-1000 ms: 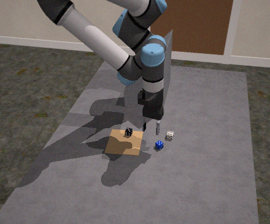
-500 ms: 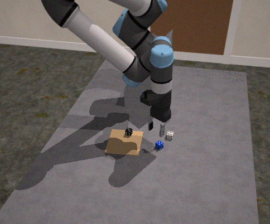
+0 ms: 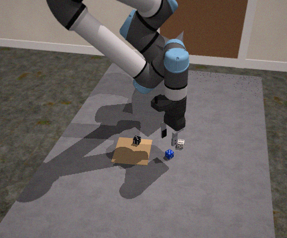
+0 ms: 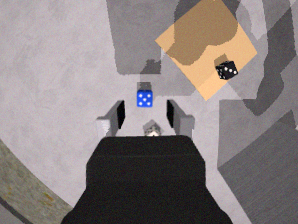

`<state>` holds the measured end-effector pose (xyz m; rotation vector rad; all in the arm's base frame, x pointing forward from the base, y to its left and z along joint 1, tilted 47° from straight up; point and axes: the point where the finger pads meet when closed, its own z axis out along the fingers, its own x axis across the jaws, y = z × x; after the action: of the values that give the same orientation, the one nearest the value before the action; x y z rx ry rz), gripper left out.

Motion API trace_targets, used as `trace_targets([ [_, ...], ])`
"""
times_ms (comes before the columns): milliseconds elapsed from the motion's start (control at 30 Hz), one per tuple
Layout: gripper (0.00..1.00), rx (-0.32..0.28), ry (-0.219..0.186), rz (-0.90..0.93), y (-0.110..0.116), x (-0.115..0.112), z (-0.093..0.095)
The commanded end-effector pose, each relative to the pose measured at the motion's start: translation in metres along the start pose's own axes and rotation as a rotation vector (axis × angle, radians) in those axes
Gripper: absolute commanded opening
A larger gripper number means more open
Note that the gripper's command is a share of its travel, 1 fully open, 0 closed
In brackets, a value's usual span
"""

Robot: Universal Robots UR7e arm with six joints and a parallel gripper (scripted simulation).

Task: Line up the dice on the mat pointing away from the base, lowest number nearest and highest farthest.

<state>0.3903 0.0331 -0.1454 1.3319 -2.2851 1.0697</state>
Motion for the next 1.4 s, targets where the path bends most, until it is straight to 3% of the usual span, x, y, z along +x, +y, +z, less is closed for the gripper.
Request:
trace_targets([
  [0, 1.00, 0.001, 0.001, 0.024, 0.0018, -0.0009, 0.0002],
  [233, 1.00, 0.001, 0.001, 0.031, 0.0016, -0.0009, 0.0002],
  [267, 0.79, 0.001, 0.001, 0.031, 0.0016, -0.0009, 0.0002],
  [1367, 0.79, 0.001, 0.001, 0.030, 0.0016, -0.0009, 0.0002],
])
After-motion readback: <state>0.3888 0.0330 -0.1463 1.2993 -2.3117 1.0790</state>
